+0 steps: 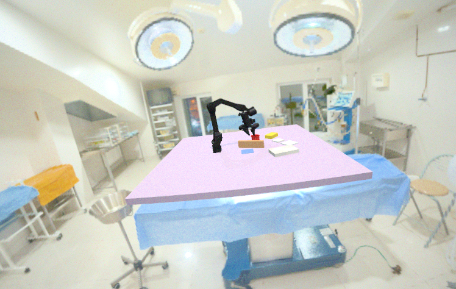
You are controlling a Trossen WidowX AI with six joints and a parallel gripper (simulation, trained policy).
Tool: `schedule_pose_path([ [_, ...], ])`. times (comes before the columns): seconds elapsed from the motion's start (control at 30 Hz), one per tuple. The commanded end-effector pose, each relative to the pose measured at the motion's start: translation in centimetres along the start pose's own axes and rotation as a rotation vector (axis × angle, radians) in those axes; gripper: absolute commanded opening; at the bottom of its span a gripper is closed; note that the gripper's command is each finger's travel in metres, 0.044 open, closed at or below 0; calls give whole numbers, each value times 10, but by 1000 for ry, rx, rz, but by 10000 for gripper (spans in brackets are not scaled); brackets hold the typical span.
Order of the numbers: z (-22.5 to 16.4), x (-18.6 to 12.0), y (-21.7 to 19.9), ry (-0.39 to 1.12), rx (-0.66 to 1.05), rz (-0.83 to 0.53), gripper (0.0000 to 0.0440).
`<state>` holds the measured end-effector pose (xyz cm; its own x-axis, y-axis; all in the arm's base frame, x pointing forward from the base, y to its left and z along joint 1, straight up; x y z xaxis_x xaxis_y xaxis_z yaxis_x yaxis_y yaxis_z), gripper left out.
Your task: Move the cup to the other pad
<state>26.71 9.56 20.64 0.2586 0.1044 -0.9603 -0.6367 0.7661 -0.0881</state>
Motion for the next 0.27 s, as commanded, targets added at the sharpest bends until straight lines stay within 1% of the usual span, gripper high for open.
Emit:
schedule_pose_path([
  [0.0, -2, -10, 1, -27, 10, 2, 272],
  [0.13, -1, -24, -1, -66, 10, -11, 313],
  [0.2, 0, -31, -2, -85, 12, -18, 342],
  [0.23, 0, -34, -3, -91, 14, -21, 365],
])
Point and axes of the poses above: the point midway between the two fingers, 35 mm back from their tips, its own x axis out along the fingers, its own y axis across the jaws, z = x × y, the point moved 10 cm from there along -x, back along the fingers, and after that the axes turned 6 degrees about x, right-handed, at the moved point
